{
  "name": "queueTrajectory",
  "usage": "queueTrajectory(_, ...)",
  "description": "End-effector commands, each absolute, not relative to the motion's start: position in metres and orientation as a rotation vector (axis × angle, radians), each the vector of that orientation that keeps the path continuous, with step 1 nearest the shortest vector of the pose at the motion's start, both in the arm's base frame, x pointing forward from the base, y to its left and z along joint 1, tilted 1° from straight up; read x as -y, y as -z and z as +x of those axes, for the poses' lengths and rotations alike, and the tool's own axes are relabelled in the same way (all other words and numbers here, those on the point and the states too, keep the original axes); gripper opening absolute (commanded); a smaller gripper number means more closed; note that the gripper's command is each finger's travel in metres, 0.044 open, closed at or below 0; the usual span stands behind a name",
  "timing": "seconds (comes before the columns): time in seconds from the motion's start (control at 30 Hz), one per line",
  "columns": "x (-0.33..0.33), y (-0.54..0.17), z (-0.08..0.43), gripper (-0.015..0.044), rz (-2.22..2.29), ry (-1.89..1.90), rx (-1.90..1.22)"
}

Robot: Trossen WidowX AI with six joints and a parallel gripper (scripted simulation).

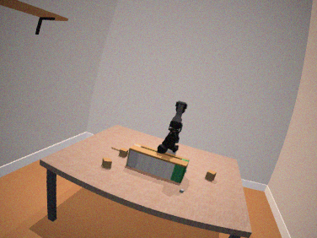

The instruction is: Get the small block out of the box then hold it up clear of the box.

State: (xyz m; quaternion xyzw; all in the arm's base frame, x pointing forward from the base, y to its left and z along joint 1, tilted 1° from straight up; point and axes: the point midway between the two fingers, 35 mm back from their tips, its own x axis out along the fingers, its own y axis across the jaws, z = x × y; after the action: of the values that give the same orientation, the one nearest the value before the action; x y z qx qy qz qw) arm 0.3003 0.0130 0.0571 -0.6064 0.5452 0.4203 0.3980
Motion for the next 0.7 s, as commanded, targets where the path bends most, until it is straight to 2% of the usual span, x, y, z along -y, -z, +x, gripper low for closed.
queueTrajectory(0.0, -0.002, -0.056, 0.299, 0.0400, -1.538, -1.067, -1.387)
queueTrajectory(0.67, 0.048, -0.056, 0.304, 0.0400, -1.541, -1.064, -1.390)
